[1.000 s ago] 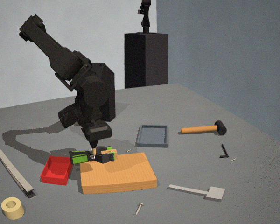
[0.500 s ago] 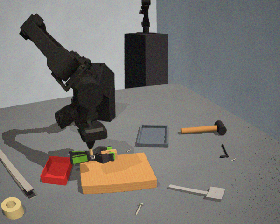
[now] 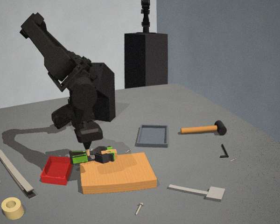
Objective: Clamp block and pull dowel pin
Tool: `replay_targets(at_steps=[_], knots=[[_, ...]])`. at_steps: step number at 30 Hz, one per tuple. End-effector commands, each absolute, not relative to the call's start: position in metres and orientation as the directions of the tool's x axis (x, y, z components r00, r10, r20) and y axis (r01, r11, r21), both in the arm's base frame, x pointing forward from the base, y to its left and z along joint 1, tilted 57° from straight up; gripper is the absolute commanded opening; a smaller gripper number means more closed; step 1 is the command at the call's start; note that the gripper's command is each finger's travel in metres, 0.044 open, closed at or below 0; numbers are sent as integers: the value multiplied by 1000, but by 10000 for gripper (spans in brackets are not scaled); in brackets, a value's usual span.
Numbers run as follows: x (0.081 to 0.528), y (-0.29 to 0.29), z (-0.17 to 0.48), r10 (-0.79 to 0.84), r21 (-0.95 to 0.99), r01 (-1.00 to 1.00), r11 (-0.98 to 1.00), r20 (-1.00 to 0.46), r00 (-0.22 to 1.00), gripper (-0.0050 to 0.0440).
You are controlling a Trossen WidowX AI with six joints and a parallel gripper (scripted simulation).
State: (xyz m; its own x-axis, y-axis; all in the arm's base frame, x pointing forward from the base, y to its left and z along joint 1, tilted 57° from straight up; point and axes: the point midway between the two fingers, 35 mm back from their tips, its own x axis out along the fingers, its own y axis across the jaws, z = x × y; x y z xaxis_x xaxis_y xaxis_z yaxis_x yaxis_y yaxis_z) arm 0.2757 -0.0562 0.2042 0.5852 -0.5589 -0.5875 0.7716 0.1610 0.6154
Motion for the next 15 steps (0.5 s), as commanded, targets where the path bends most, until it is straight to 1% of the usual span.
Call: replay_targets(at_steps=[1, 15], knots=[[275, -57, 208, -554, 622, 766, 161, -586, 592, 0], [272, -64, 215, -553, 630, 763, 146, -587, 591, 0]])
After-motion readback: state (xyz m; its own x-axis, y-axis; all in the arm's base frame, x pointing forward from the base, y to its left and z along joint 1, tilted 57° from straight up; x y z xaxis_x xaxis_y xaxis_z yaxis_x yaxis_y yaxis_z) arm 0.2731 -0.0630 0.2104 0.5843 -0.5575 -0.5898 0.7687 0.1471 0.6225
